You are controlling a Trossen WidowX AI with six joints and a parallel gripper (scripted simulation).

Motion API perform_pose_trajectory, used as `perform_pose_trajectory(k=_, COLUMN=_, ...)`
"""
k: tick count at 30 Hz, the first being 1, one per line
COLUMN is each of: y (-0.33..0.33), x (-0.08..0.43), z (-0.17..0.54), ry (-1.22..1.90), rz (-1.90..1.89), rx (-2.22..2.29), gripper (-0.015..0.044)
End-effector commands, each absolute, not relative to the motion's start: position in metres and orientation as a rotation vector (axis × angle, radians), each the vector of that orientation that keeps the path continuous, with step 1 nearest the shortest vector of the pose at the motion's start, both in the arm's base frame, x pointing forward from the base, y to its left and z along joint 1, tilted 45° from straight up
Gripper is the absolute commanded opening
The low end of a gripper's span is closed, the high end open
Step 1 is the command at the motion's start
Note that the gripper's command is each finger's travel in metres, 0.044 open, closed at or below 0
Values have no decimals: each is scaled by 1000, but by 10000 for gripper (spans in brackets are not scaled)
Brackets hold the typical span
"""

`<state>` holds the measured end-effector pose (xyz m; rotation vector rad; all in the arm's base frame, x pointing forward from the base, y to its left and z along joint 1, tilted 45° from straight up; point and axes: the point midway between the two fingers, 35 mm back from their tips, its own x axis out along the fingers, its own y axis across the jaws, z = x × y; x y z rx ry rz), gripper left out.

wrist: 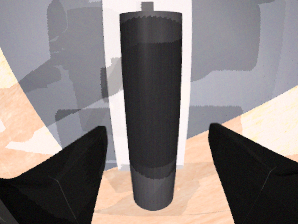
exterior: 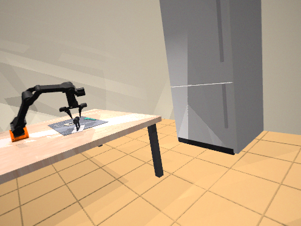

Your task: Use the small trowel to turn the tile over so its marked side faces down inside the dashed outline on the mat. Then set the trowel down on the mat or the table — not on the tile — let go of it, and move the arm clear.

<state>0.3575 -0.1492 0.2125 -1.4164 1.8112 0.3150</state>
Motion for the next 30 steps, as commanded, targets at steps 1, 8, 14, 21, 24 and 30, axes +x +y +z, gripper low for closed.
perform_pose_trajectory(k=1, y=-154, x=355, z=207, ry=1816, rz=321, rx=-1416, gripper=270)
perform_pose_trajectory(k=8, y=-162, x=354, z=199, ry=1817, rz=321, rx=-1417, gripper=270)
perform_pose_trajectory(k=14, y=-163, x=354, z=198, ry=1818, rz=321, rx=-1417, gripper=165)
perform_pose_trajectory(k=21, y=-163, x=354, z=198, ry=1818, rz=321, rx=-1417, gripper=130)
perform_pose_trajectory(k=24, y=-163, x=354, z=198, ry=1818, rz=321, rx=-1417, gripper=130)
perform_pose_trajectory(k=30, y=-163, x=354, z=198, ry=1818, rz=321, rx=-1417, gripper=130)
